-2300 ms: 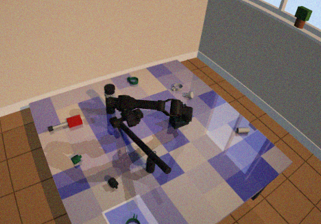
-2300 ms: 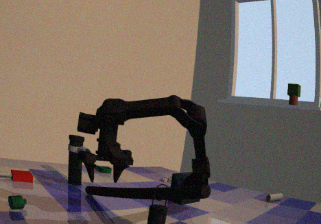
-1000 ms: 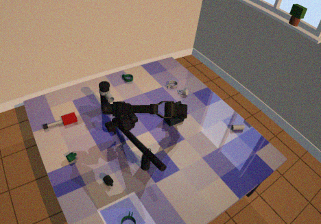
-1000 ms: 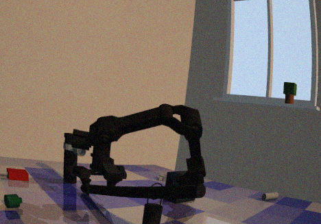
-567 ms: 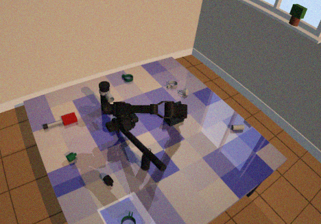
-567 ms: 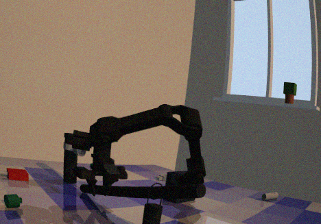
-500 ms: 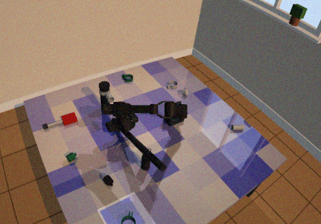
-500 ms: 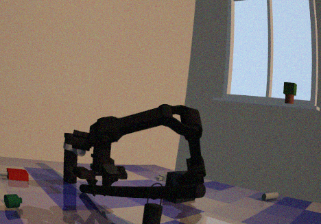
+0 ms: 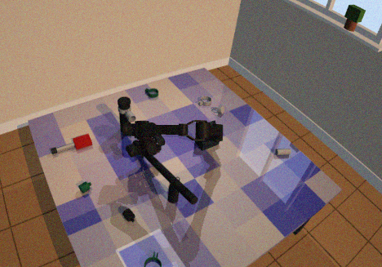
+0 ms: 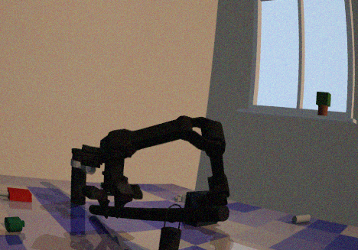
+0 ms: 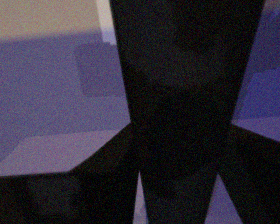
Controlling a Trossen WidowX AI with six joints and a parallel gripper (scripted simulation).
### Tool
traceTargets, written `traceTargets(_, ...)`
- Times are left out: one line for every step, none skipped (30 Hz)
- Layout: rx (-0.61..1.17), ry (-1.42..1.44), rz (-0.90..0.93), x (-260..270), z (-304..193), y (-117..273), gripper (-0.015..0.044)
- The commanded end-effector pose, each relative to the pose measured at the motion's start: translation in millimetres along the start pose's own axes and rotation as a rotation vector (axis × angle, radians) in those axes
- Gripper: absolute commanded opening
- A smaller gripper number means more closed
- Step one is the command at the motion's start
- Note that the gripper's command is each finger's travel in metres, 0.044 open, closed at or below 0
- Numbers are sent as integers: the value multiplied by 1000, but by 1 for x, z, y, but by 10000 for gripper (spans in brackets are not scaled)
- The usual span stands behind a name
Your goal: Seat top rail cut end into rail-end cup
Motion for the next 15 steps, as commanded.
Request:
traceTargets(53,10,-19,-3,-1,18,0)
traceTargets(77,8,-22,-3,-1,24,0)
traceTargets(104,7,-26,-2,-1,31,0)
traceTargets(132,6,-29,-2,-2,38,0)
traceTargets(160,5,-33,-2,-2,45,0)
traceTargets(188,3,-37,-1,-2,52,0)
traceTargets(216,1,-41,-1,-2,59,0)
traceTargets(244,-2,-45,0,-2,67,0)
traceTargets(272,-5,-49,1,-2,74,0)
traceTargets(300,-8,-53,2,-2,82,0)
traceTargets(323,-11,-56,3,-2,88,0)
traceTargets(337,-13,-58,4,-2,92,0)
traceTargets(342,-14,-59,4,-2,93,0)
traceTargets(342,-14,-59,4,-2,93,0)
traceTargets(342,-14,-59,4,-2,93,0)
Point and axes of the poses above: the point midway between the two fingers, 35 mm back from their tips, its own y axis back along the fingers, its own x axis across the jaws, z = x × y, the point moved 3 cm from there along y, back along the fingers, and after that the axes turned 8 degrees about -y, right-handed, at the moved point
